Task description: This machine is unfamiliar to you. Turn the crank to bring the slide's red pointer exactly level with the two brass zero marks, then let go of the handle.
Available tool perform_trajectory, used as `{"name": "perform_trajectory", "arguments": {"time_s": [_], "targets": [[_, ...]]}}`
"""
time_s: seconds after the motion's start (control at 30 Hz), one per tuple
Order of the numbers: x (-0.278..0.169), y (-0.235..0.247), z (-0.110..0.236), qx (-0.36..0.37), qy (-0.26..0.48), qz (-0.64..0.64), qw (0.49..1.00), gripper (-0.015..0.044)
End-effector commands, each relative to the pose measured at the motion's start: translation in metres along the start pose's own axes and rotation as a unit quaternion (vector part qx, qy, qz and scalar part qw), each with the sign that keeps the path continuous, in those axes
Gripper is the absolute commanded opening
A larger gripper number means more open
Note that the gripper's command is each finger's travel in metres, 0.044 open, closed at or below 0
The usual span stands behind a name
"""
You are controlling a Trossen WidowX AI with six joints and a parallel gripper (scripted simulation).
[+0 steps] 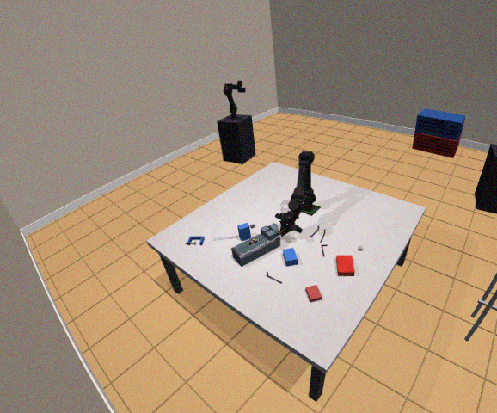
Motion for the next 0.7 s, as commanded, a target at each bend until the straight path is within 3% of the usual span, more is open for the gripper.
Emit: {"name": "perform_trajectory", "arguments": {"time_s": [0.0, 0.67], "targets": [[-0.0031, -0.0076, -0.0022, -0.010, 0.004, -0.003, 1.000, 0.0000], [-0.0023, -0.0111, -0.0012, -0.010, 0.004, -0.003, 1.000, 0.0000]]}}
Point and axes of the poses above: the point midway between the two fingers, 35 mm back from their tips, its own z axis back along the fingers, its own y axis across the jaws, x = y × z, the point moved 4 cm from there along z, back along the fingers, and after that the axes turned 8 degrees about z, right-handed, at the moved point
